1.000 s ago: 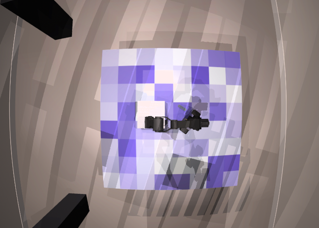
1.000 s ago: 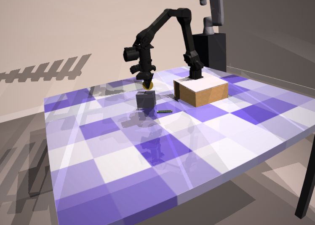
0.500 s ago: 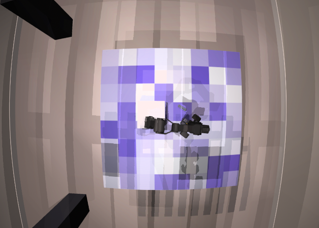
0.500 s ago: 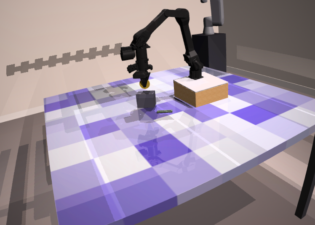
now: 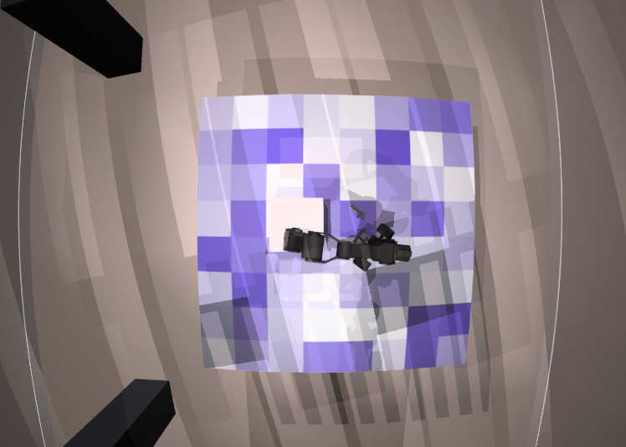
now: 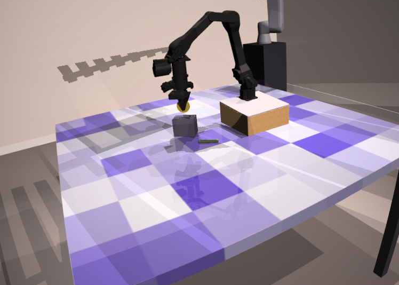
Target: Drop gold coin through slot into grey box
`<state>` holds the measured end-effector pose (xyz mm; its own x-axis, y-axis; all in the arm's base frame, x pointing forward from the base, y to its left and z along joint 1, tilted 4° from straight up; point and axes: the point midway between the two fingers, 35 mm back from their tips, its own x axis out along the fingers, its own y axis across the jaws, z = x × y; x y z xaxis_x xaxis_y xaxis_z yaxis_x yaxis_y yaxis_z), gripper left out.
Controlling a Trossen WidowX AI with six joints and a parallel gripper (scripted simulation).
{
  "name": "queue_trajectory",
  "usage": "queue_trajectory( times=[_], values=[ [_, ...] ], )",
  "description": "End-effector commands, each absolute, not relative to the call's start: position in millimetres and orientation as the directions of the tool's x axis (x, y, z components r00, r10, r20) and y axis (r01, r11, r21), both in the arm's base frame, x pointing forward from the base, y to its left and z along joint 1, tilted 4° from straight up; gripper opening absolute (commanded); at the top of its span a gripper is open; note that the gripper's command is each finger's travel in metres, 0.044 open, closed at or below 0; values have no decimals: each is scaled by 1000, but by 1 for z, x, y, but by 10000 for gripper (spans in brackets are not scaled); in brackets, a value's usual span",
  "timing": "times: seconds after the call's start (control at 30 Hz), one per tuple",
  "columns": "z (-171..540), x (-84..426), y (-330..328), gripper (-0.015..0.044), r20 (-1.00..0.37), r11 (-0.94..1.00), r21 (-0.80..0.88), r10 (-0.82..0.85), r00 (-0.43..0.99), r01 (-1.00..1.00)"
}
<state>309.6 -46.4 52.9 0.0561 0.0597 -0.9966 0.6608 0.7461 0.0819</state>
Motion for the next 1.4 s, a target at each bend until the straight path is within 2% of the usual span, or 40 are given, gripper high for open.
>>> queue_trajectory(
  times=[0.0, 1.37],
  values=[
    [52, 310, -48, 0, -997, 751, 82, 59, 57, 655],
    [40, 310, -48, 0, -997, 753, 82, 60, 56, 653]
  ],
)
